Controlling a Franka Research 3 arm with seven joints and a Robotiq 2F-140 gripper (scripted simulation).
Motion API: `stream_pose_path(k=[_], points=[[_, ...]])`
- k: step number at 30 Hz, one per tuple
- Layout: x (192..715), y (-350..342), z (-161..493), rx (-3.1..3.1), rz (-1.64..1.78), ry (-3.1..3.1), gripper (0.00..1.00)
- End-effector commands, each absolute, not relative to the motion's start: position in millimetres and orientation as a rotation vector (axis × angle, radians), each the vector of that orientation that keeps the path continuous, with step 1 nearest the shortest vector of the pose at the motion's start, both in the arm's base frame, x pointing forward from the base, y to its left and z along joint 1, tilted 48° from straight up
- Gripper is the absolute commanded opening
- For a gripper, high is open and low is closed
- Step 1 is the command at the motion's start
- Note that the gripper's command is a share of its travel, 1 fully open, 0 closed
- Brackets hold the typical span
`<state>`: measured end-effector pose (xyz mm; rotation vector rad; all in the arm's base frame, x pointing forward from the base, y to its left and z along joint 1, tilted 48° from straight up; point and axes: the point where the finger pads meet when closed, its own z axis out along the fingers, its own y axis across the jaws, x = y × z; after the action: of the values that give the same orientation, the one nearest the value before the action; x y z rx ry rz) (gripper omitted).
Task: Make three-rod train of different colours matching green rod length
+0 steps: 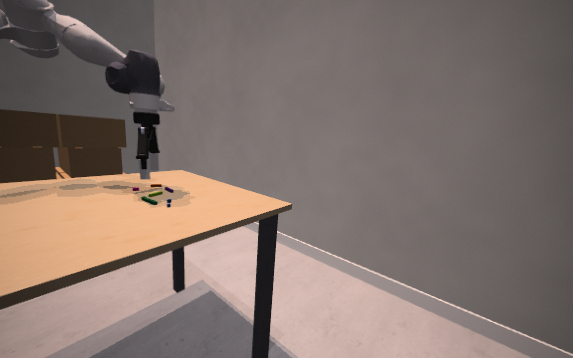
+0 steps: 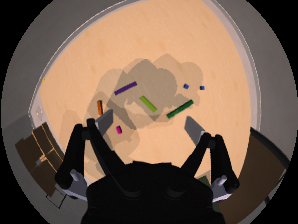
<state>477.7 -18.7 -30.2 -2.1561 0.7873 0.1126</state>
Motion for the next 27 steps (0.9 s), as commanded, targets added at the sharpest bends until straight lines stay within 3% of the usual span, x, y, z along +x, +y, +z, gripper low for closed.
stream_pose_path(k=[1,27], points=[[478.7,-21.1,-32.7,-2.082,0.21,0.959,1.0],[479.1,-54.4,-61.7,-1.874,0.409,1.364,1.0]])
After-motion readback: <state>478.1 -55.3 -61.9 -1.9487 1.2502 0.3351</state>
